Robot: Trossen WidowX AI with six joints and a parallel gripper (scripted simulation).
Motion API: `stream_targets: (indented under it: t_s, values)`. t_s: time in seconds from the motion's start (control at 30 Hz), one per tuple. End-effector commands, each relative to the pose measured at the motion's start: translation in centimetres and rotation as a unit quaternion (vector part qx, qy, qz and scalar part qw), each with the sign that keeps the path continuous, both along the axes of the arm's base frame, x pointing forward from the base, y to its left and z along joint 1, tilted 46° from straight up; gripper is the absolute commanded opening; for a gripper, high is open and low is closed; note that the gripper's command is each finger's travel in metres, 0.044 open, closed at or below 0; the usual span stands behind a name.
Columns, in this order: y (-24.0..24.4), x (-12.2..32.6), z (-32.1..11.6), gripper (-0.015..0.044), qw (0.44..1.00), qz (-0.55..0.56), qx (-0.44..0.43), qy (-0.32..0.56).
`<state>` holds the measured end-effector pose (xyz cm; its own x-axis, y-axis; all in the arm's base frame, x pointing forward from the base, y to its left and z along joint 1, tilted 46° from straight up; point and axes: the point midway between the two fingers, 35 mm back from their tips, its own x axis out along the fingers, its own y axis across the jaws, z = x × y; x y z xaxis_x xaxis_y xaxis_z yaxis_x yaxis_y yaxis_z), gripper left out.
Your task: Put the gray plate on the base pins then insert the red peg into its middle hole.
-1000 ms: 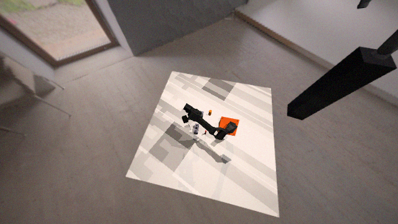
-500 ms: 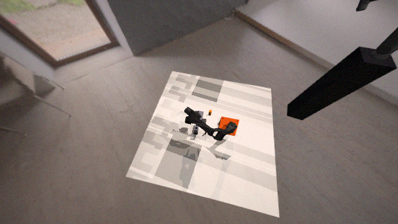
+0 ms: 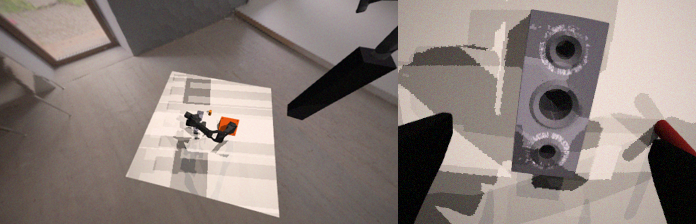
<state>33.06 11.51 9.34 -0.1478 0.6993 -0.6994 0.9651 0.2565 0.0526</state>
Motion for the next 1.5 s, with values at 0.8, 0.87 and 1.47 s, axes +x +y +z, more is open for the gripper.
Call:
stream_targets:
  t_s: [0.8,0.87,1.47]
  values:
    - [3.0,-0.6,-3.3,0.044,1.0,-0.007,0.003,0.001]
    - [3.3,-0.7,-3.5,0.044,1.0,-0.007,0.003,0.001]
    - [5.3,-1.2,-5.4,0.044,1.0,-0.007,0.005,0.001]
